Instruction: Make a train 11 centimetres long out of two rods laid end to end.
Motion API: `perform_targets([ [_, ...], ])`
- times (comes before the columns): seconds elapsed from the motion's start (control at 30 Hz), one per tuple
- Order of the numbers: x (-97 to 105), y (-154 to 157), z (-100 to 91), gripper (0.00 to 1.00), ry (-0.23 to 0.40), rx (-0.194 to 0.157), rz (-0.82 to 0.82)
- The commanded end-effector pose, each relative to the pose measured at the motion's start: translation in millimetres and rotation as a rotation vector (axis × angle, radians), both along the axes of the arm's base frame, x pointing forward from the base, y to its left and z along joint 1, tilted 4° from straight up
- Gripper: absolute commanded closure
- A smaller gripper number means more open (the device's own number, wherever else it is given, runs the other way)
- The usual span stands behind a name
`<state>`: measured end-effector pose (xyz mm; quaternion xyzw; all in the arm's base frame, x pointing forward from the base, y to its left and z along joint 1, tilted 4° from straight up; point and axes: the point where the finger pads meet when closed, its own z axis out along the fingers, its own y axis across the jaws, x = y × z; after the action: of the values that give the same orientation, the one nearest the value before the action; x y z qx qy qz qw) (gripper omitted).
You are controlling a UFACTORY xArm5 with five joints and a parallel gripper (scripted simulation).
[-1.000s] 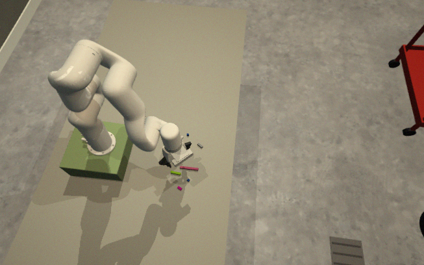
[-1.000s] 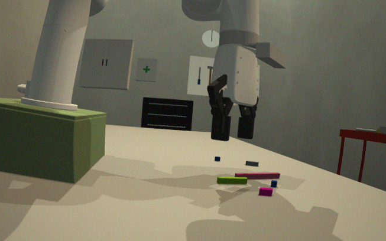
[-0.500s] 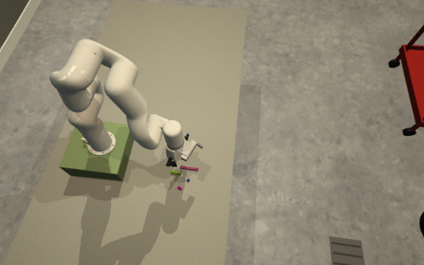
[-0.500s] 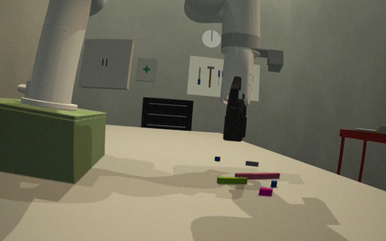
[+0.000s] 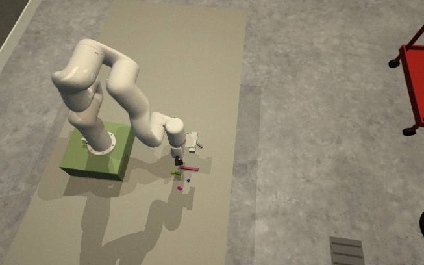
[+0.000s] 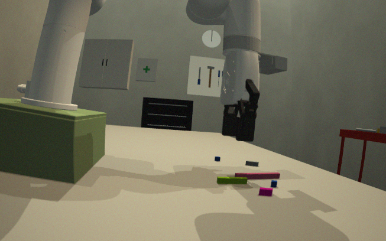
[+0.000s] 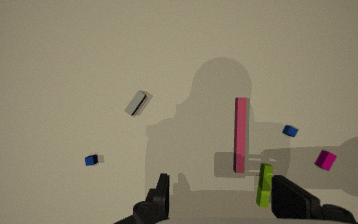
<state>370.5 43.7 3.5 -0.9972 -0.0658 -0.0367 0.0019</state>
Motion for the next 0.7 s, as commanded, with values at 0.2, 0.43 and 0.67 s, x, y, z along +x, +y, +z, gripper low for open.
perform_targets([
  [0.2,5,12,1.1,0.0,-0.005,-0.022,0.327],
  [0.43,7,19,1.2,0.0,-0.007,-0.034,0.515],
  [0.67,8,26,1.3,0.0,-0.009,-0.046,0.682],
])
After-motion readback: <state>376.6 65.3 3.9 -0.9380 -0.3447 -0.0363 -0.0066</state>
